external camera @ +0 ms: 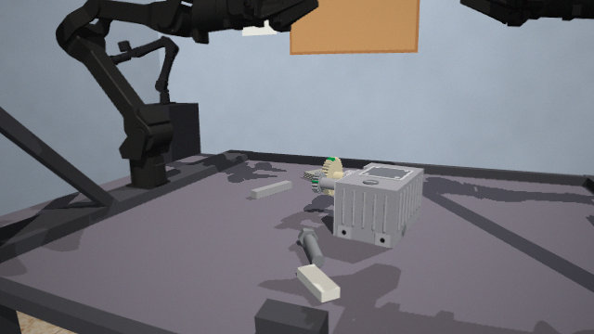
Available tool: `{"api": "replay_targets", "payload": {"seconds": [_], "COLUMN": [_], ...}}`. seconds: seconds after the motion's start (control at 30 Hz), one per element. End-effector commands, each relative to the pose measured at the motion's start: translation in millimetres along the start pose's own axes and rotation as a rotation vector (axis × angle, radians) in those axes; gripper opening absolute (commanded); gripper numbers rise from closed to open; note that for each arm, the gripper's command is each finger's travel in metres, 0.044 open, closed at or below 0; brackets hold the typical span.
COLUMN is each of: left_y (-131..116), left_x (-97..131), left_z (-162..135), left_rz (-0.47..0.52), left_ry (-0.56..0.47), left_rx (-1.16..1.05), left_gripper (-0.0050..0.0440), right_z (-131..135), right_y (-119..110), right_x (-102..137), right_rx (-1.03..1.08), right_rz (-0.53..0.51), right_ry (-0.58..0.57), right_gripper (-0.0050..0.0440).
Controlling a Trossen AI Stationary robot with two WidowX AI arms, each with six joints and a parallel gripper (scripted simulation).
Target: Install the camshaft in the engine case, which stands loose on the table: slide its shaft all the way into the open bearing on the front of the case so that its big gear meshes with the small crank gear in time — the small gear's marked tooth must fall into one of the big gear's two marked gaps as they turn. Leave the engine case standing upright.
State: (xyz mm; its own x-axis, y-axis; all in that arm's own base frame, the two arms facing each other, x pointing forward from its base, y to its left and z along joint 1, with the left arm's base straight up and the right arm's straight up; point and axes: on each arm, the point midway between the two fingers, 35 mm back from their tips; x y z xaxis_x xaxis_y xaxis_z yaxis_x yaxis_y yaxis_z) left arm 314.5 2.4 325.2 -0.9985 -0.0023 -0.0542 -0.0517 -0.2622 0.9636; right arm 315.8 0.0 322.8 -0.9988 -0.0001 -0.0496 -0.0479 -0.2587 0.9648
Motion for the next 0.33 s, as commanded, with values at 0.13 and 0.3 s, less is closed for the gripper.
{"api": "replay_targets", "payload": {"seconds": [0.13, 0.3], "left_y": [2.7, 7.2], "left_x": [2.9, 3.0], "left_z": [-2.5, -1.3], "left_rz": [-0.018, -0.028], "left_ry": [-0.004, -0.001], "left_rx": [0.006, 0.006], "left_gripper": [0.0276, 0.0276], "right_z": [2.6, 2.6], "right_y": [15.2, 15.2], "right_x": [1.3, 1.3], "right_rx": [-0.006, -0.006], "right_rz": [-0.035, -0.035], "right_ry": [0.006, 0.006], "right_gripper": [0.04, 0.04]}}
Point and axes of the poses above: on each arm, the point midway between the two fingers, 35 mm back from their tips, its own x axis back along the fingers, its own z axis across the jaws, y = z × x, and after that the axes turned 15 degrees about -x, right-handed
